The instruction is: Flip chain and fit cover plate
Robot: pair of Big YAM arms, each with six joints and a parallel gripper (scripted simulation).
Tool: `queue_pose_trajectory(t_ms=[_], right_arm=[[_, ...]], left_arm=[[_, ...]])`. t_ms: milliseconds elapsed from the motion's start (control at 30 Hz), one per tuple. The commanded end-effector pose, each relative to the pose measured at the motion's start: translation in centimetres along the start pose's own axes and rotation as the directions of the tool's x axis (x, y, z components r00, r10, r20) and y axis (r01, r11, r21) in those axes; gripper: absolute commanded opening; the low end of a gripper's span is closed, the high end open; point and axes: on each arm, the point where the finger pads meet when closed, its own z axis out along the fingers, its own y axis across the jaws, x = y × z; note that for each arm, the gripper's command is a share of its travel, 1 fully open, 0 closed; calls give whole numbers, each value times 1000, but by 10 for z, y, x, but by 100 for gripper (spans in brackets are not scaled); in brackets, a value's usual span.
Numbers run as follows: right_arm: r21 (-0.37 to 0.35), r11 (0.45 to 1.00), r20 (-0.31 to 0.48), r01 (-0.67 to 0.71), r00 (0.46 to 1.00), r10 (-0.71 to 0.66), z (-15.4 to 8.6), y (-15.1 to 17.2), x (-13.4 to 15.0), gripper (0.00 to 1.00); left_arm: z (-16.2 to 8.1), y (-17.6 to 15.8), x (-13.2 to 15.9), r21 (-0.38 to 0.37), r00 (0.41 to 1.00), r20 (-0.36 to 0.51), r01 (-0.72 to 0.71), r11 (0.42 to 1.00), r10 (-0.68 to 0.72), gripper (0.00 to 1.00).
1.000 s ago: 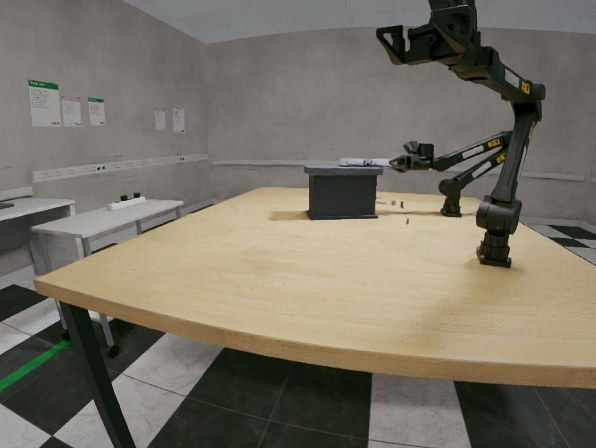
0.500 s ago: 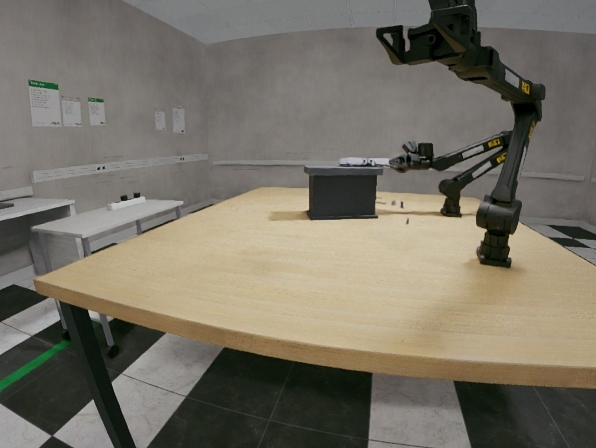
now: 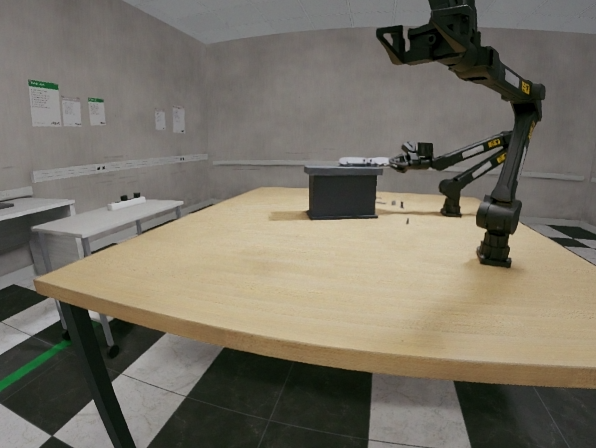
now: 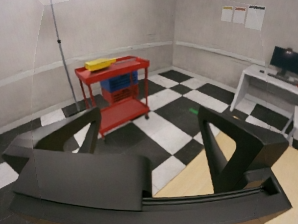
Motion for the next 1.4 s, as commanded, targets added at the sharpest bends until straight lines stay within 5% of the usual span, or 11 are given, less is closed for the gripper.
queue_pose_trajectory(t_ms=[0, 1367], right_arm=[[-33, 999, 71, -33, 997, 35, 10, 18, -43, 19], [-62, 965, 65, -255, 964, 259, 11, 17, -48, 19]], left_arm=[[-5, -3, -40, 3, 997, 78, 2, 1000, -2, 100], [-5, -3, -40, 3, 997, 78, 2, 1000, -2, 100]])
